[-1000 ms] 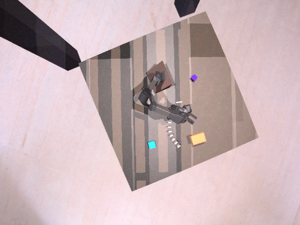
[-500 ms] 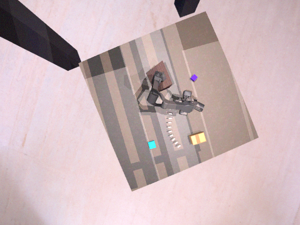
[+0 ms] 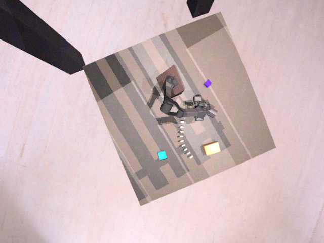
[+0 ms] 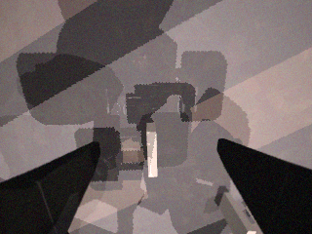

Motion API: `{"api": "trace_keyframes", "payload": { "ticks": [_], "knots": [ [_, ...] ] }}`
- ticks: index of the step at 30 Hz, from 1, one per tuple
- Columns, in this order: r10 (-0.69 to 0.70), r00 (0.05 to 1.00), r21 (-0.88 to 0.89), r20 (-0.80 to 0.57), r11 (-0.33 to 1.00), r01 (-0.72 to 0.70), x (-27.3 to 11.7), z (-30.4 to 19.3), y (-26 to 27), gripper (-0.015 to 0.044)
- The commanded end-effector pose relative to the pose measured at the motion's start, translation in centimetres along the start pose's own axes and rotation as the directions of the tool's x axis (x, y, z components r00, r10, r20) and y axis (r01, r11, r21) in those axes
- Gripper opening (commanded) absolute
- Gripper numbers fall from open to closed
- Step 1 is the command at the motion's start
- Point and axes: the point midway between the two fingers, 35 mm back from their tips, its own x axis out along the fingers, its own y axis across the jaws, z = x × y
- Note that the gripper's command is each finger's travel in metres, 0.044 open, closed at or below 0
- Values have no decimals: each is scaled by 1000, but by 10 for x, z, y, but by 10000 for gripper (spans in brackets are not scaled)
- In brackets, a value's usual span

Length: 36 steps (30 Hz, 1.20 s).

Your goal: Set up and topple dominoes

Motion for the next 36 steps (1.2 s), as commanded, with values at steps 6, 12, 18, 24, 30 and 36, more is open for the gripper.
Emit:
{"api": "trace_keyframes", "payload": {
  "ticks": [6, 12, 18, 24, 30, 36],
  "knots": [
    [12, 1000, -14, -22, 1000, -12, 32, -7, 5, 440],
    [12, 1000, -14, -22, 1000, -12, 41, -7, 5, 440],
    [12, 1000, -14, -22, 1000, -12, 46, -7, 5, 440],
    [12, 1000, -14, -22, 1000, -12, 46, -7, 5, 361],
    [12, 1000, -14, -22, 1000, -12, 46, -7, 5, 204],
    [12, 1000, -14, -22, 1000, -12, 46, -7, 5, 46]
  ]
}}
